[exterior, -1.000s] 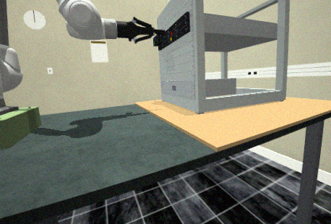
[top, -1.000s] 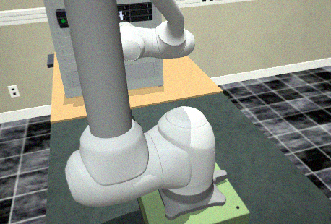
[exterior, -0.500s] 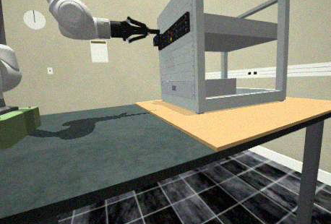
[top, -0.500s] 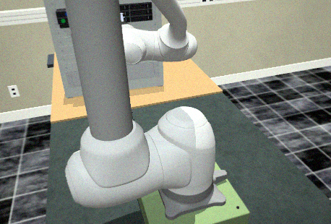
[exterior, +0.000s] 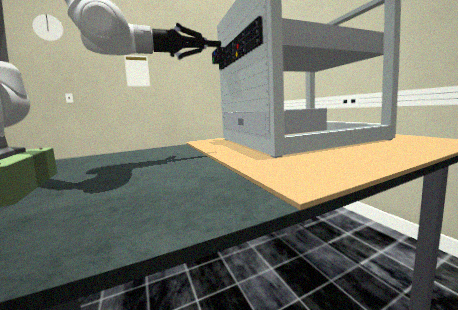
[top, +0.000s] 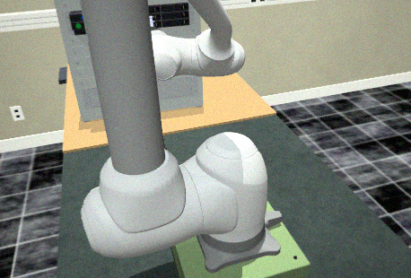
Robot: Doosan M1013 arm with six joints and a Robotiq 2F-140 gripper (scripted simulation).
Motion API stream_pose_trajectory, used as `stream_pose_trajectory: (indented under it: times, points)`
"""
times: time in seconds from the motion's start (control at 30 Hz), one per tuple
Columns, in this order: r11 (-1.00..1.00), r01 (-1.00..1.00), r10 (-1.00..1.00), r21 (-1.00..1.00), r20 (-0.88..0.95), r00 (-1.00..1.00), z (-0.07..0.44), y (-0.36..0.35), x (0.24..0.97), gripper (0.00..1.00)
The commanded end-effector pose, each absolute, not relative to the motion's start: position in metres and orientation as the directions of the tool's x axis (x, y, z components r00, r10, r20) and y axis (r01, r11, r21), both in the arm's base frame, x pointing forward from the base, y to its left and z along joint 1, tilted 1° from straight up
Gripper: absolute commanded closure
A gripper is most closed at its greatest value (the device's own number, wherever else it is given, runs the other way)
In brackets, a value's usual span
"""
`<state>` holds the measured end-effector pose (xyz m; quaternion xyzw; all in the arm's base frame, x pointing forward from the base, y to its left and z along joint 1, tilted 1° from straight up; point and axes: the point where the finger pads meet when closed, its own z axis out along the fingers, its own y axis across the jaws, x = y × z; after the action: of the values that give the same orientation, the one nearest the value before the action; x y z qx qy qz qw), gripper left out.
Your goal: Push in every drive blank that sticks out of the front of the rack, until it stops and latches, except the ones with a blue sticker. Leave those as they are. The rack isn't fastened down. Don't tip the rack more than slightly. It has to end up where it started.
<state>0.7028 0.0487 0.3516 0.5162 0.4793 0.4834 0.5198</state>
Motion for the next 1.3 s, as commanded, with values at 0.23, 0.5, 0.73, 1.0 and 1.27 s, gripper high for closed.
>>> stream_pose_trajectory:
  times: [0.23, 0.5, 0.73, 1.0, 1.27]
  points:
    - [-0.002, -0.01, 0.997, 1.0, 0.003, 0.078, 0.352, 0.047, 0.701, 0.9]
    - [-0.002, -0.01, 0.997, 1.0, 0.003, 0.078, 0.352, 0.052, 0.702, 0.9]
    - [-0.002, -0.01, 0.997, 1.0, 0.003, 0.078, 0.352, 0.062, 0.702, 0.9]
    - [-0.002, -0.01, 0.997, 1.0, 0.003, 0.078, 0.353, 0.09, 0.704, 0.9]
    - [-0.002, -0.01, 0.997, 1.0, 0.003, 0.078, 0.353, 0.121, 0.706, 0.9]
